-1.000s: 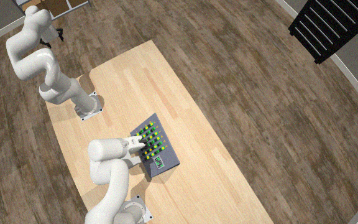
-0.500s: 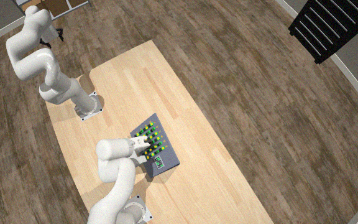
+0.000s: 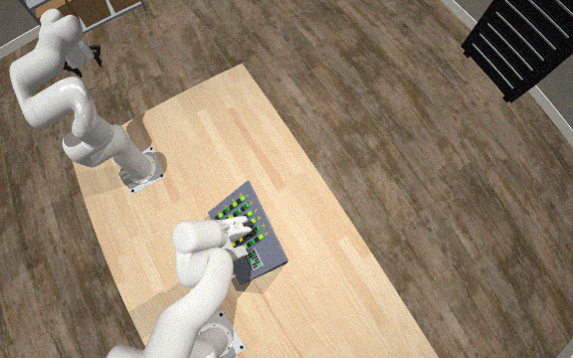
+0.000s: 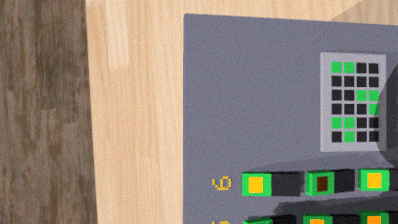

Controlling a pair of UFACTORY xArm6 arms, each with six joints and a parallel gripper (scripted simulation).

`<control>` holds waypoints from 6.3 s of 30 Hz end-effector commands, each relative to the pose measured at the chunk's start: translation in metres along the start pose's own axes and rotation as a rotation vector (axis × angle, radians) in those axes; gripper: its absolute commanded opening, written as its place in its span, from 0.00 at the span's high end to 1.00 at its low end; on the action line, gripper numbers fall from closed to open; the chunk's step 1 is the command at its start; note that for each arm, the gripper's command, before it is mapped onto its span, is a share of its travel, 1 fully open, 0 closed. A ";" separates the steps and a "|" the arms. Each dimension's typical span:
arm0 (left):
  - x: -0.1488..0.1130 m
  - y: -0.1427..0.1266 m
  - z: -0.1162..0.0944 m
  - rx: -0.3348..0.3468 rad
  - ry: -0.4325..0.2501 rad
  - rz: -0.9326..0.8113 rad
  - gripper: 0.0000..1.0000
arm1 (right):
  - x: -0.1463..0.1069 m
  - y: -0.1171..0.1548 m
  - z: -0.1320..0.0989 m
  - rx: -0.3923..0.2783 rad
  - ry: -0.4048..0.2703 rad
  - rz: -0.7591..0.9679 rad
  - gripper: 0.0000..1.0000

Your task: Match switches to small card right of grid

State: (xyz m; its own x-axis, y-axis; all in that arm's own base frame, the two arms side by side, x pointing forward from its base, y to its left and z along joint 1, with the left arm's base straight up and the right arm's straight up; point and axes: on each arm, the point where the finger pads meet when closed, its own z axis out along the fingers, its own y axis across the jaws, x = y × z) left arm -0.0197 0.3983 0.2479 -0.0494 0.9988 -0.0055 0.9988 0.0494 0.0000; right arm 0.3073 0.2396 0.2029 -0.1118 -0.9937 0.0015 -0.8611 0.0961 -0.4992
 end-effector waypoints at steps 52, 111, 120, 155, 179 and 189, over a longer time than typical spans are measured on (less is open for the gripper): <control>0.001 0.000 -0.002 0.000 0.006 0.000 0.00 | -0.003 -0.003 0.029 0.005 -0.004 0.002 1.00; 0.001 0.000 -0.002 0.000 0.006 0.000 0.00 | -0.003 -0.003 0.005 0.005 -0.004 0.002 1.00; 0.001 0.000 -0.002 0.000 0.006 0.000 0.00 | 0.017 0.023 0.009 0.225 -0.002 0.002 1.00; 0.001 0.000 -0.002 0.000 0.006 0.000 0.00 | 0.025 0.034 0.010 0.318 -0.004 0.003 1.00; 0.001 0.000 -0.002 0.000 0.006 0.000 0.00 | 0.025 0.028 0.029 0.319 -0.004 0.003 1.00; 0.001 0.000 -0.002 0.000 0.006 0.000 0.00 | 0.025 0.027 0.033 0.319 -0.004 0.003 1.00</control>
State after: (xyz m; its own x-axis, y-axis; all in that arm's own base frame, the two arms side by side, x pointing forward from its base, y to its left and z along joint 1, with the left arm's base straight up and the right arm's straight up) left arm -0.0197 0.3983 0.2479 -0.0494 0.9988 -0.0055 0.9988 0.0494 0.0000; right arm 0.2961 0.2144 0.1607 -0.1118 -0.9937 0.0006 -0.6641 0.0743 -0.7439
